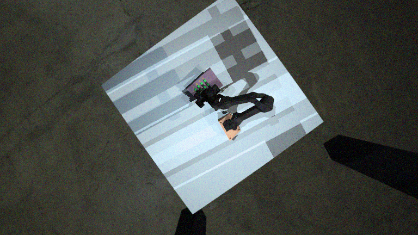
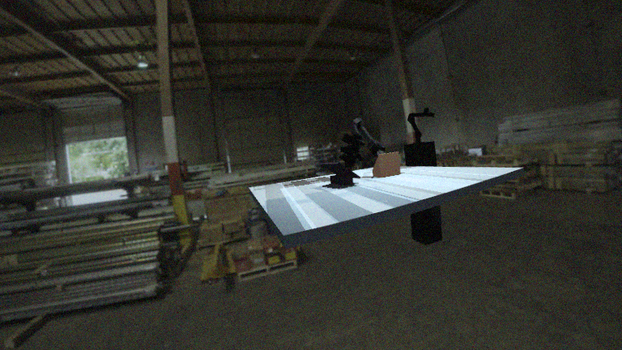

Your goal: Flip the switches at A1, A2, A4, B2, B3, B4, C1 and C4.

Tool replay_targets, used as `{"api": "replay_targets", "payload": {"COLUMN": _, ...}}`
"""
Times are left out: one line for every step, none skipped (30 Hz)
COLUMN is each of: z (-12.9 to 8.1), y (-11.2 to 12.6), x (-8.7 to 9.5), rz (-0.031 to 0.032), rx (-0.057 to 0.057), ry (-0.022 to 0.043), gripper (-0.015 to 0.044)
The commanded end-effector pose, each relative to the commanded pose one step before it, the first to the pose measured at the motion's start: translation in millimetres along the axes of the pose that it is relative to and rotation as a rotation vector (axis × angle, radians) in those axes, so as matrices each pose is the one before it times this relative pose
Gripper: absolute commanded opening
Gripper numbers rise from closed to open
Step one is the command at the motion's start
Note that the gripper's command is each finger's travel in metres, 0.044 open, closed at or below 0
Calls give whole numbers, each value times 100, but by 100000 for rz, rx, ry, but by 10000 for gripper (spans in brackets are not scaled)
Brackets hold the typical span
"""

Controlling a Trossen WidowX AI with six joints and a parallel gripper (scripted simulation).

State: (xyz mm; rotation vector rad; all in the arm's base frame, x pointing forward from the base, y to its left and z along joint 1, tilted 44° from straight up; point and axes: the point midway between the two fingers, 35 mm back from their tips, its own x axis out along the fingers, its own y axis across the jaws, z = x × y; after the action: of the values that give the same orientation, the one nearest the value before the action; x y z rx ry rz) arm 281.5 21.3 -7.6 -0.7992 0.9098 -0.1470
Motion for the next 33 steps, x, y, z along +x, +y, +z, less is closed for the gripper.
{"api": "replay_targets", "payload": {"z": 41, "y": 43, "x": 57, "rz": 323, "rx": -146, "ry": -239, "gripper": 0}}
{"api": "replay_targets", "payload": {"z": -1, "y": 0, "x": 13, "rz": -1, "rx": 0, "ry": 0, "gripper": 0}}
{"api": "replay_targets", "payload": {"z": -1, "y": 0, "x": 13, "rz": -1, "rx": 0, "ry": 0, "gripper": 0}}
{"api": "replay_targets", "payload": {"z": -1, "y": 0, "x": 13, "rz": -1, "rx": 0, "ry": 0, "gripper": 0}}
{"api": "replay_targets", "payload": {"z": -1, "y": 0, "x": 13, "rz": -1, "rx": 0, "ry": 0, "gripper": 0}}
{"api": "replay_targets", "payload": {"z": -1, "y": 0, "x": 13, "rz": -1, "rx": 0, "ry": 0, "gripper": 0}}
{"api": "replay_targets", "payload": {"z": 1, "y": -8, "x": -205, "rz": -218, "rx": 174, "ry": 317, "gripper": 0}}
{"api": "replay_targets", "payload": {"z": 103, "y": 93, "x": -492, "rz": 273, "rx": 19, "ry": 284, "gripper": 0}}
{"api": "replay_targets", "payload": {"z": 139, "y": 124, "x": -844, "rz": 360, "rx": -6, "ry": 440, "gripper": 0}}
{"api": "replay_targets", "payload": {"z": 100, "y": 100, "x": -1071, "rz": 293, "rx": 50, "ry": 563, "gripper": 0}}
{"api": "replay_targets", "payload": {"z": 35, "y": 32, "x": -1106, "rz": 113, "rx": 1, "ry": 486, "gripper": 0}}
{"api": "replay_targets", "payload": {"z": -27, "y": -40, "x": -1130, "rz": -61, "rx": -56, "ry": 381, "gripper": 0}}
{"api": "replay_targets", "payload": {"z": -65, "y": -87, "x": -921, "rz": -169, "rx": -82, "ry": 221, "gripper": 0}}
{"api": "replay_targets", "payload": {"z": -57, "y": -77, "x": -556, "rz": -150, "rx": -64, "ry": 93, "gripper": 0}}
{"api": "replay_targets", "payload": {"z": -22, "y": -30, "x": -186, "rz": -58, "rx": -24, "ry": 24, "gripper": 0}}
{"api": "replay_targets", "payload": {"z": 0, "y": 0, "x": 0, "rz": 0, "rx": 0, "ry": 0, "gripper": 0}}
{"api": "replay_targets", "payload": {"z": 0, "y": 0, "x": 0, "rz": 0, "rx": 0, "ry": 0, "gripper": 0}}
{"api": "replay_targets", "payload": {"z": 0, "y": 0, "x": 0, "rz": 0, "rx": 0, "ry": 0, "gripper": 0}}
{"api": "replay_targets", "payload": {"z": 9, "y": -169, "x": 4, "rz": 20, "rx": 0, "ry": 25, "gripper": 0}}
{"api": "replay_targets", "payload": {"z": 21, "y": -508, "x": 10, "rz": 40, "rx": -3, "ry": 57, "gripper": 0}}
{"api": "replay_targets", "payload": {"z": 12, "y": -854, "x": 7, "rz": -1, "rx": -21, "ry": 39, "gripper": 0}}
{"api": "replay_targets", "payload": {"z": -17, "y": -862, "x": -6, "rz": -90, "rx": -43, "ry": -25, "gripper": 0}}
{"api": "replay_targets", "payload": {"z": -24, "y": -520, "x": -10, "rz": -99, "rx": -38, "ry": -44, "gripper": 0}}
{"api": "replay_targets", "payload": {"z": -10, "y": -174, "x": -4, "rz": -41, "rx": -15, "ry": -19, "gripper": 0}}
{"api": "replay_targets", "payload": {"z": 0, "y": 0, "x": 0, "rz": 0, "rx": 0, "ry": 0, "gripper": 0}}
{"api": "replay_targets", "payload": {"z": 1, "y": 17, "x": 157, "rz": 53, "rx": 40, "ry": -51, "gripper": 0}}
{"api": "replay_targets", "payload": {"z": -3, "y": 41, "x": 468, "rz": 140, "rx": 112, "ry": -170, "gripper": 0}}
{"api": "replay_targets", "payload": {"z": -11, "y": 34, "x": 755, "rz": 120, "rx": 104, "ry": -417, "gripper": 0}}
{"api": "replay_targets", "payload": {"z": -23, "y": -19, "x": 925, "rz": -72, "rx": -31, "ry": -781, "gripper": 0}}
{"api": "replay_targets", "payload": {"z": -43, "y": -57, "x": 685, "rz": -197, "rx": -98, "ry": -698, "gripper": 0}}
{"api": "replay_targets", "payload": {"z": -37, "y": -51, "x": 397, "rz": -180, "rx": -92, "ry": -455, "gripper": 0}}
{"api": "replay_targets", "payload": {"z": -14, "y": -19, "x": 130, "rz": -70, "rx": -35, "ry": -156, "gripper": 0}}
{"api": "replay_targets", "payload": {"z": 0, "y": 0, "x": 0, "rz": 0, "rx": 0, "ry": 0, "gripper": 0}}
